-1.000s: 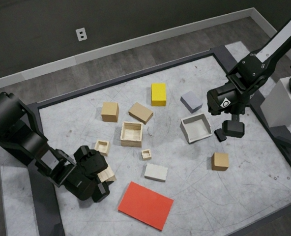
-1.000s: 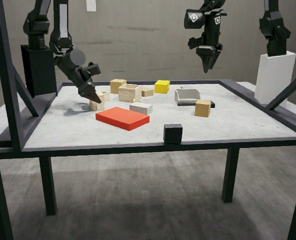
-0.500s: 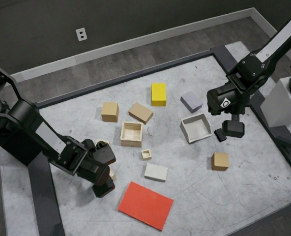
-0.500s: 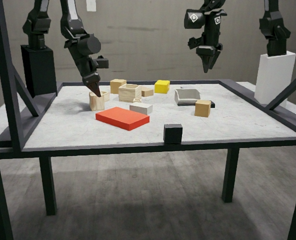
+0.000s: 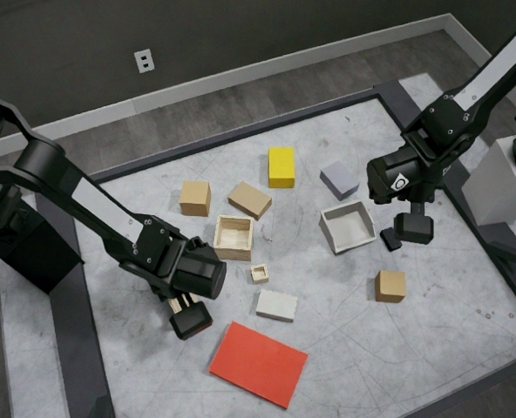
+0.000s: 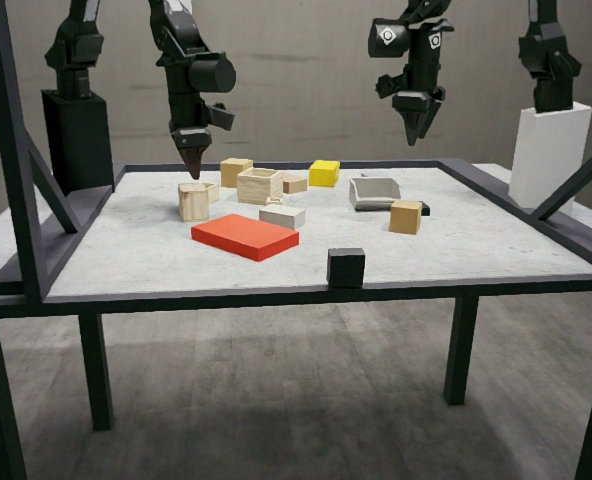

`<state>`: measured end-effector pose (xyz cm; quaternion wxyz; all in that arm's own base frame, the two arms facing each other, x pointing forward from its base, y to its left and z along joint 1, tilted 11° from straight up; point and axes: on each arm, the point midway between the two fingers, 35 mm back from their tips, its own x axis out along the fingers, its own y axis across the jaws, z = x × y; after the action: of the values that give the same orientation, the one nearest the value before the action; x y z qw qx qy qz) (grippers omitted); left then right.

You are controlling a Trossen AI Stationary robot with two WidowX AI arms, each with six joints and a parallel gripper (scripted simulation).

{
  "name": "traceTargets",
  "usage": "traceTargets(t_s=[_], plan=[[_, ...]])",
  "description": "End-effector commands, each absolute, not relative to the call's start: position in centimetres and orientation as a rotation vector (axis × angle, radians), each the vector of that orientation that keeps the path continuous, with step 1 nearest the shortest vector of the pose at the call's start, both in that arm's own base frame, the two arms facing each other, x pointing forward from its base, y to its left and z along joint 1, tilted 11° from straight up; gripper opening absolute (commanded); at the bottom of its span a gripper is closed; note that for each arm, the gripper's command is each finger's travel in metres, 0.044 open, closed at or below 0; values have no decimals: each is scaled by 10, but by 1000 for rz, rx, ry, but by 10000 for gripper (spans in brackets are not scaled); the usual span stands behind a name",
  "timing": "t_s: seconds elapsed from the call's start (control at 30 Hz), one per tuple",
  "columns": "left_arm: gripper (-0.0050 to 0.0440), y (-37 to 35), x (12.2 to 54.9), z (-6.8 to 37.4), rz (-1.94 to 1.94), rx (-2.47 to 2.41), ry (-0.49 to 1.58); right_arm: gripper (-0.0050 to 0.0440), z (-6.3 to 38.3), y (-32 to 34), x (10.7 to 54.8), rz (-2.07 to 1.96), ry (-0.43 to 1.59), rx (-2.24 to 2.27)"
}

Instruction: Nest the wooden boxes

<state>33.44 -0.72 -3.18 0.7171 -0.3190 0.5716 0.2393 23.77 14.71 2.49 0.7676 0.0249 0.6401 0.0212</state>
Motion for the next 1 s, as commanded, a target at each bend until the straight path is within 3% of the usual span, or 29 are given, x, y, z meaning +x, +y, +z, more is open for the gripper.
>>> traceTargets(t_s=[0.0, 0.97], plan=[[400, -7, 339, -17, 499, -729, 1302, 400, 32, 150, 241, 54, 1369, 64], [400, -7, 338, -21, 503, -726, 1315, 400, 32, 150, 241, 54, 1369, 64]])
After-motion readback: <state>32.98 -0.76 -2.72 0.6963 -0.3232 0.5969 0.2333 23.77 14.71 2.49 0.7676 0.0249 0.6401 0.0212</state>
